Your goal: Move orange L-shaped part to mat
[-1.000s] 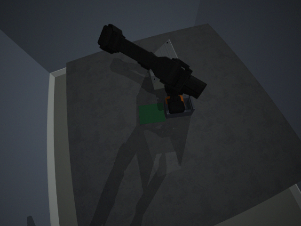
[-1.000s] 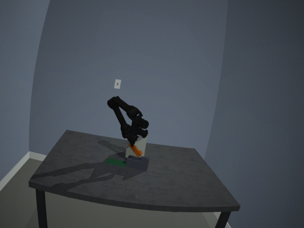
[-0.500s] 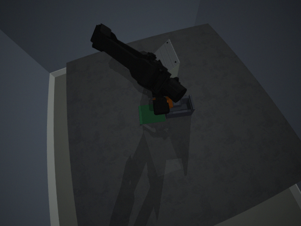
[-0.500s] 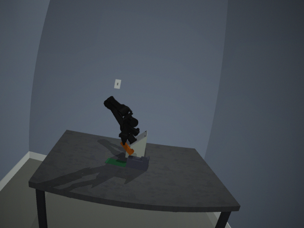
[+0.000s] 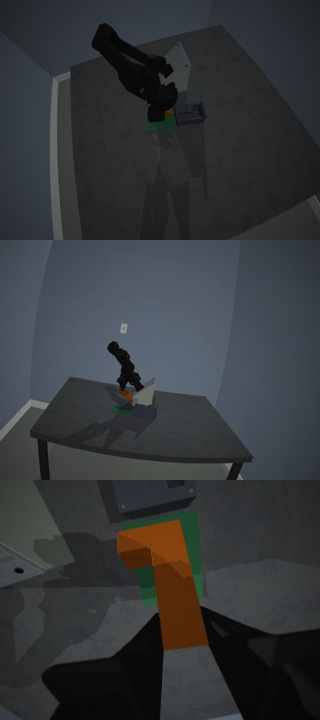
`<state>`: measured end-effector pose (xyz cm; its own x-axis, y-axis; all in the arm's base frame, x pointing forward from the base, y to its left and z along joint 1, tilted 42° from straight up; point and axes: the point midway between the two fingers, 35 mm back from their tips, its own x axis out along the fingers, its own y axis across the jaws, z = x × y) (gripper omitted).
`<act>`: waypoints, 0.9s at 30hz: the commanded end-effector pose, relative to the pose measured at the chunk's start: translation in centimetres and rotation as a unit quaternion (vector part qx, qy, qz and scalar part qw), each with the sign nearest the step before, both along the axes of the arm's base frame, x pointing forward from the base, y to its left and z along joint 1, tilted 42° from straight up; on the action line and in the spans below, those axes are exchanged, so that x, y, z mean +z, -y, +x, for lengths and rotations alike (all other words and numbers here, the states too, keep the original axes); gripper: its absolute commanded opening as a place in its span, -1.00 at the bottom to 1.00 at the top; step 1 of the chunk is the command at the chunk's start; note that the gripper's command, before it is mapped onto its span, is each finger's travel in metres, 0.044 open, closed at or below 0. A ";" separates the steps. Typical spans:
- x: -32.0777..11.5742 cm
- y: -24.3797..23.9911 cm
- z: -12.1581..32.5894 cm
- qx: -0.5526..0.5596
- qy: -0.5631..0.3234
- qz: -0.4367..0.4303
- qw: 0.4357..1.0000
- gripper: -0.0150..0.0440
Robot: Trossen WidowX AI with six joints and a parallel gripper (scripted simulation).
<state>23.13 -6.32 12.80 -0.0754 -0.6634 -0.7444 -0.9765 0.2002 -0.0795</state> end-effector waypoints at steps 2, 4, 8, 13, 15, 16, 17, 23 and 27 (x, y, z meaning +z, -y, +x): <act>0.6 0.4 -0.4 0.003 0.001 -0.002 1.000 -0.49; 0.5 0.5 -0.4 0.003 0.001 -0.002 1.000 -0.49; 0.2 0.8 -0.4 0.003 0.001 -0.002 1.000 -0.49; -0.4 1.3 -0.4 0.003 0.001 -0.002 1.000 -0.49; -0.6 1.5 -0.4 0.003 0.001 -0.002 1.000 -0.49; -0.8 1.6 -0.5 0.003 0.001 -0.002 1.000 -0.49; -0.9 1.7 -0.5 0.003 0.001 -0.002 1.000 -0.49; -1.6 2.4 -0.5 0.003 0.001 -0.002 1.000 -0.49; -2.0 2.8 -0.6 0.003 0.001 -0.002 1.000 -0.49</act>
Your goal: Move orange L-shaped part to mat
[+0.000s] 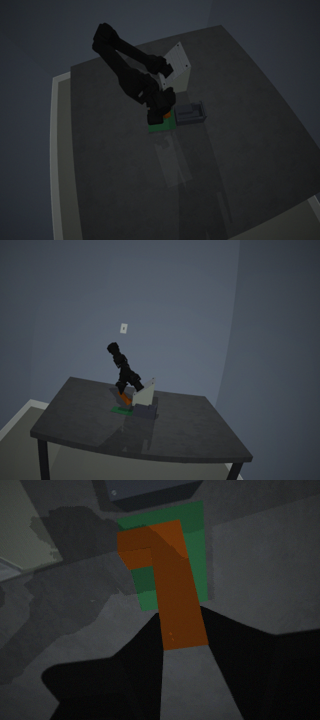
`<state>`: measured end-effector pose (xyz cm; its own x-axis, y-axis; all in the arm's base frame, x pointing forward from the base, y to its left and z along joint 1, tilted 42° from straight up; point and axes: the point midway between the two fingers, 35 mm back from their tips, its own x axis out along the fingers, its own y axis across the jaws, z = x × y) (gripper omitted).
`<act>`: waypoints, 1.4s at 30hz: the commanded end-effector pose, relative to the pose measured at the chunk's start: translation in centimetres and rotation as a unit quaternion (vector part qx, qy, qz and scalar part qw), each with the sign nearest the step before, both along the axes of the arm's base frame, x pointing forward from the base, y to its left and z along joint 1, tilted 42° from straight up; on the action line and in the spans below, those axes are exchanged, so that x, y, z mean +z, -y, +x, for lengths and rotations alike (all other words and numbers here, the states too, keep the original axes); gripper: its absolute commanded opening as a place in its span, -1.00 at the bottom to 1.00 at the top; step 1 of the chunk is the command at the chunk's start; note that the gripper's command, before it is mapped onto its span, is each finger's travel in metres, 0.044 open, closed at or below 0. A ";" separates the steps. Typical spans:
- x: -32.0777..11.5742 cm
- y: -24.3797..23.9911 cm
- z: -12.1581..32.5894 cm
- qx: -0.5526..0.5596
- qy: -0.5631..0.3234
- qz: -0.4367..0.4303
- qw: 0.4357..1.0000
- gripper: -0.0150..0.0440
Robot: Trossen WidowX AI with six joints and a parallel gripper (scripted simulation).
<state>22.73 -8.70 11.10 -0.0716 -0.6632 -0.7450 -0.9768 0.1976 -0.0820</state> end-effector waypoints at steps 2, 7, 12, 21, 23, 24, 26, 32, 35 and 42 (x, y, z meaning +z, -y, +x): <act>-0.6 0.6 -0.2 0.002 0.000 -0.002 1.000 -0.49; -1.1 1.1 -0.3 0.002 0.000 -0.003 1.000 -0.49; -1.7 1.7 -0.3 0.002 0.000 -0.003 1.000 -0.49; -2.7 2.6 -0.4 0.002 0.000 -0.003 1.000 -0.49; -3.0 2.8 -0.4 0.002 0.000 -0.003 1.000 -0.49; -3.1 2.9 -0.4 0.002 0.000 -0.003 1.000 -0.49; -3.3 3.1 -0.5 0.002 0.000 -0.003 1.000 -0.49; -3.8 3.6 -0.6 0.002 0.000 -0.004 1.000 -0.49; -3.8 3.6 -0.6 0.002 0.000 -0.004 1.000 -0.49; -3.8 3.6 -0.6 0.002 0.000 -0.004 1.000 -0.49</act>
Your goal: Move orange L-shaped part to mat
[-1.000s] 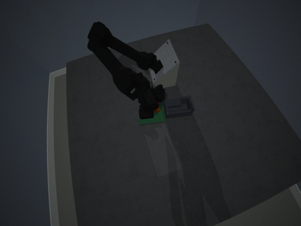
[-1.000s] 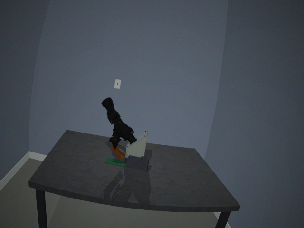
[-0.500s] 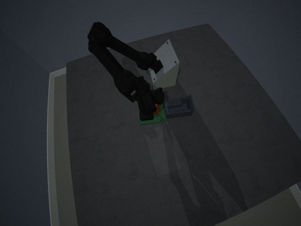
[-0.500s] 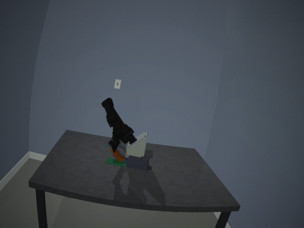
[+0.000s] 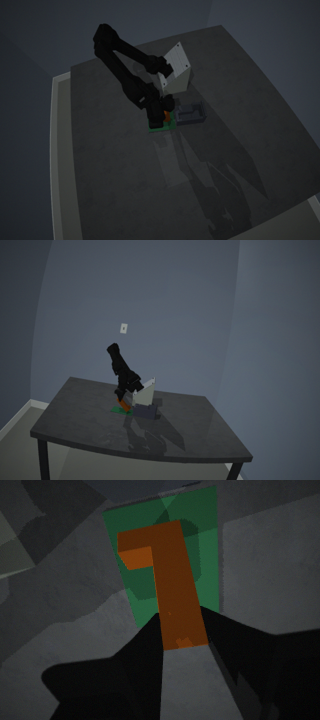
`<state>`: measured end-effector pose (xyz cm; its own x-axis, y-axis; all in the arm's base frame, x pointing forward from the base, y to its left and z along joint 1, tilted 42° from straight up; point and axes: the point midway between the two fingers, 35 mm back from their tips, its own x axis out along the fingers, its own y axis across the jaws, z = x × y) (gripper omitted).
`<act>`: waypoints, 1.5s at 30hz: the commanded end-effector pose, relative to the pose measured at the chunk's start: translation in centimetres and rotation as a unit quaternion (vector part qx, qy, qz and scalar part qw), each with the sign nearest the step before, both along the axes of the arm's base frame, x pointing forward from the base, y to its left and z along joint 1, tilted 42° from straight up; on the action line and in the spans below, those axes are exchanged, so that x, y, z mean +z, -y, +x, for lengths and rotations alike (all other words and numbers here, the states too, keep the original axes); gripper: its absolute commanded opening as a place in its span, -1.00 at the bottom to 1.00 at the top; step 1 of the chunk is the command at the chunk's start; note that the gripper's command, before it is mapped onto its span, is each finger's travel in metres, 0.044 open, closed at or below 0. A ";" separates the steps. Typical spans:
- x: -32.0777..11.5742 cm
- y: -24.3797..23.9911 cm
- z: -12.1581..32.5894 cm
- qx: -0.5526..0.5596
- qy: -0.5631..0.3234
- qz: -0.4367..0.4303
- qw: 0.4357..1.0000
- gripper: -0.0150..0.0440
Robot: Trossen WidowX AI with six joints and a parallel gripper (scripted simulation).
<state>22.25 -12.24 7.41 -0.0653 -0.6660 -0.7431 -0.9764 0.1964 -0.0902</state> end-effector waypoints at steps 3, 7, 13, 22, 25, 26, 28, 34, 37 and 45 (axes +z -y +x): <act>-0.1 0.1 -0.1 0.001 -0.004 -0.002 1.000 -0.49; -0.1 0.1 -0.1 0.001 -0.004 -0.002 1.000 -0.49; -0.1 0.0 -0.1 0.000 -0.001 0.000 1.000 -0.49; -0.1 0.0 -0.1 0.000 -0.001 0.000 1.000 0.31; 0.9 -1.0 0.3 0.001 -0.001 0.002 1.000 0.58; 1.5 -1.6 0.4 0.001 -0.002 0.003 1.000 0.67; 3.1 -3.1 0.7 0.001 -0.002 0.004 1.000 0.84; 6.5 -6.0 0.6 0.001 -0.004 0.000 1.000 0.86; 6.5 -6.0 0.6 0.001 -0.004 0.000 1.000 0.86; 6.1 -5.6 0.5 0.004 -0.005 -0.002 1.000 0.86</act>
